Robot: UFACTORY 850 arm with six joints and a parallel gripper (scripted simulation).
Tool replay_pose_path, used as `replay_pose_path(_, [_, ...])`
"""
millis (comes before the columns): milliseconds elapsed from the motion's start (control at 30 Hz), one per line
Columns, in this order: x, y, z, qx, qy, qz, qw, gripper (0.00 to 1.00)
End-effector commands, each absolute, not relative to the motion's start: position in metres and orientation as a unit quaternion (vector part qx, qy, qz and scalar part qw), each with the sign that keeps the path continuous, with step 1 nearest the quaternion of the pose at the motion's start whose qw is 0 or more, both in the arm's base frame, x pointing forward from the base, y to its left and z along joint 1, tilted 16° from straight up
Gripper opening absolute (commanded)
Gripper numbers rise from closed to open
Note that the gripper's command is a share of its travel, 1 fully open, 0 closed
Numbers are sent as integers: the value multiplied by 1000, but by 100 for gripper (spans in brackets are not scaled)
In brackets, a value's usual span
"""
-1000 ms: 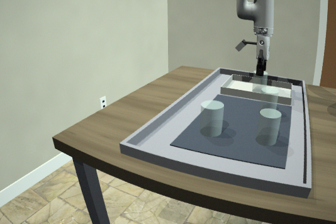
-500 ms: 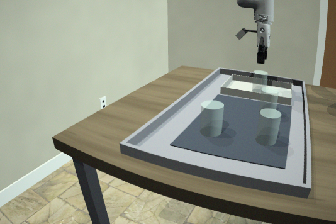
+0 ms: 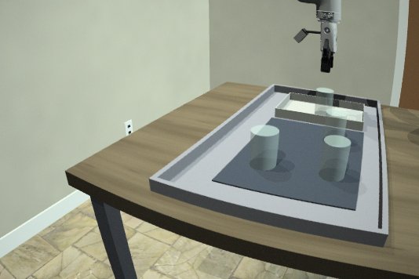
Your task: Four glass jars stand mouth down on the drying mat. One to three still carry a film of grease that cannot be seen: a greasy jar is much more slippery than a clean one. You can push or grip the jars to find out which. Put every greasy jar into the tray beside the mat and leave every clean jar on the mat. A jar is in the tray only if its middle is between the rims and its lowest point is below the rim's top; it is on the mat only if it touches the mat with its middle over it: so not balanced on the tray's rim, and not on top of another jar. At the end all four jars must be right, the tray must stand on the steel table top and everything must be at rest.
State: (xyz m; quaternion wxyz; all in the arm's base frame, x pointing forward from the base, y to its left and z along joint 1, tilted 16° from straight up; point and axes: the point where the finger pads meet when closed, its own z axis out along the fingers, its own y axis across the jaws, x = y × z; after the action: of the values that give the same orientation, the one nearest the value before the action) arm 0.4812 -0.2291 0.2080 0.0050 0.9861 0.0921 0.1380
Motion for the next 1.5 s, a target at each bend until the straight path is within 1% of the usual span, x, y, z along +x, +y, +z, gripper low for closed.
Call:
replay_pose_path(0, [482, -230, 209, 986, 92, 139, 6, 100])
replay_pose_path(67, [482, -230, 209, 986, 92, 139, 6, 100])
replay_pose_path(300, [460, -176, 204, 986, 92, 139, 6, 100])
replay_pose_path(367, [460, -176, 204, 986, 92, 139, 6, 100])
replay_pose_path(867, [414, -61, 193, 986, 92, 139, 6, 100])
replay_pose_path(933, [414, -61, 193, 986, 92, 139, 6, 100])
replay_pose_path(1467, [369, 54, 181, 986, 92, 139, 6, 100])
